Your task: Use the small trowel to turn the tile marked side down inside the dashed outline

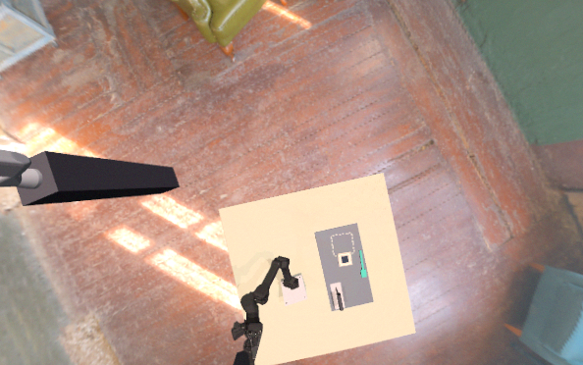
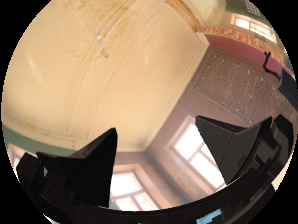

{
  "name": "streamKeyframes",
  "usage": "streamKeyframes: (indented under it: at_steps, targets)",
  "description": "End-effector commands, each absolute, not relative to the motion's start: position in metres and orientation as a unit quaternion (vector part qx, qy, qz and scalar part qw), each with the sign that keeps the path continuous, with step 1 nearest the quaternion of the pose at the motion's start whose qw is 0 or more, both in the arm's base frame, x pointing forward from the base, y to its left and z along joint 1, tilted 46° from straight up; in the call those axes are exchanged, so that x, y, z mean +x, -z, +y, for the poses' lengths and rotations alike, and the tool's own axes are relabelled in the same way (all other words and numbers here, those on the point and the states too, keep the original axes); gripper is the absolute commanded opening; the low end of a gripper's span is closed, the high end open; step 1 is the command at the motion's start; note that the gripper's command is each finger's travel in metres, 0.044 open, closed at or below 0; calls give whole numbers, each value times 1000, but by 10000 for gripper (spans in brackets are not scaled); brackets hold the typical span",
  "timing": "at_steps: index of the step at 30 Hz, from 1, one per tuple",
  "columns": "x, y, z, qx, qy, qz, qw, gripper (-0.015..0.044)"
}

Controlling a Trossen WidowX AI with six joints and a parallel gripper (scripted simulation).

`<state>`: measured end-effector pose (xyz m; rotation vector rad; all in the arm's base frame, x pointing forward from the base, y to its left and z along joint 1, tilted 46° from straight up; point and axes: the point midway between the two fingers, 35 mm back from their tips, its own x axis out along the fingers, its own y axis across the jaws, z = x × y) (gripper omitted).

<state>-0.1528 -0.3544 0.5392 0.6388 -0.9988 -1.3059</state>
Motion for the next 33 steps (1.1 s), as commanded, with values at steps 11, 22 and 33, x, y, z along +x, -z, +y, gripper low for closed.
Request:
streamKeyframes:
  at_steps: [11,22,33]
  targets:
    - [-153,-539,-354,280,572,-437,636,111]
    - [-153,-539,-354,280,572,-437,636,74]
    - [-153,-539,-354,280,572,-437,636,0]
